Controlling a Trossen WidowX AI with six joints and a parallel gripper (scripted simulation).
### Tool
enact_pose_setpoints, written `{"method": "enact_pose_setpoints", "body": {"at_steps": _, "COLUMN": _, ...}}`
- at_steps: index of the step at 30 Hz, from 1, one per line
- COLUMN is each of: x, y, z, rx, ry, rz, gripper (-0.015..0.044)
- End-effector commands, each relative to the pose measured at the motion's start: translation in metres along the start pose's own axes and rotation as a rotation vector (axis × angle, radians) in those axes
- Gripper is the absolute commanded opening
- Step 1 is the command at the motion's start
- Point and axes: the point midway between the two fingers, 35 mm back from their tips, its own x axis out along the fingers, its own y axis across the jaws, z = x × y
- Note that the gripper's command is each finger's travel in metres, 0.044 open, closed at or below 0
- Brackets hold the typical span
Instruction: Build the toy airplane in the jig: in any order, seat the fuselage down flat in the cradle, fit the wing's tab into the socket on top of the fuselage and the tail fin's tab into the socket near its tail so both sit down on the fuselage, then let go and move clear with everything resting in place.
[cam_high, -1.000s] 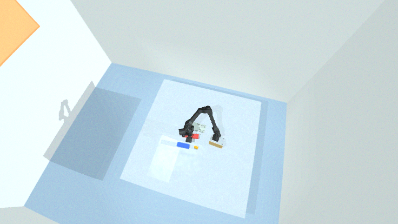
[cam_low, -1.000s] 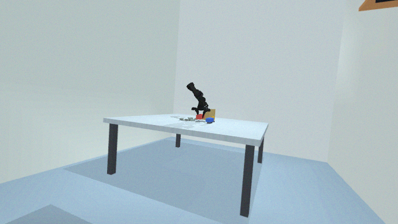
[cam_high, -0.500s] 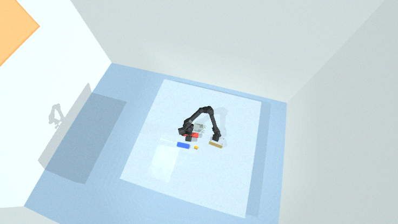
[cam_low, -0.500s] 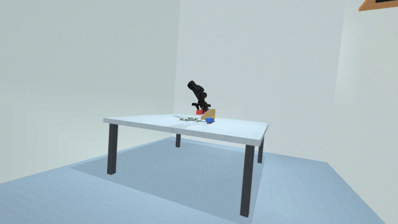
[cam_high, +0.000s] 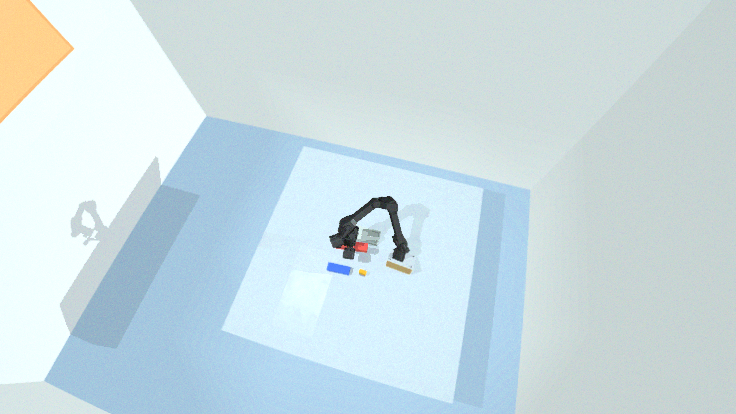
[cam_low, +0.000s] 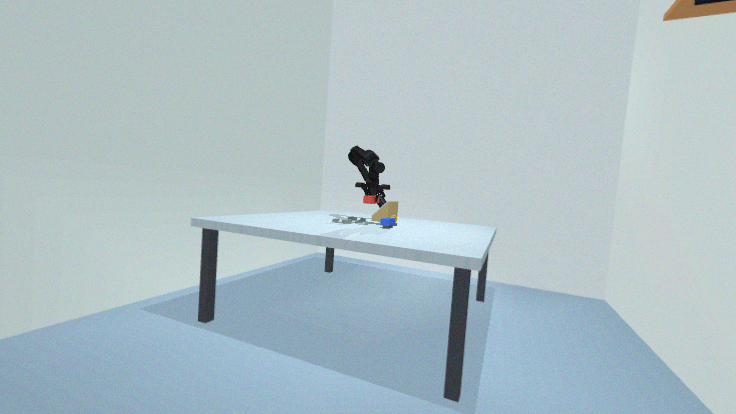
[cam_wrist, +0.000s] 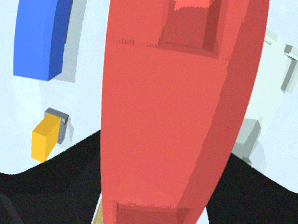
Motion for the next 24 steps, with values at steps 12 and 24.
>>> {"method": "enact_pose_setpoints", "body": {"at_steps": 12, "x": 0.003, "y": -0.027, "z": -0.001, "rx": 0.039, "ry": -0.017, "rz": 0.022, "gripper": 0.0000}}
{"method": "enact_pose_setpoints", "body": {"at_steps": 24, "x": 0.020, "y": -0.062, "z": -0.008, "rx": 0.079, "ry": -0.020, "rz": 0.028, "gripper": 0.0000}}
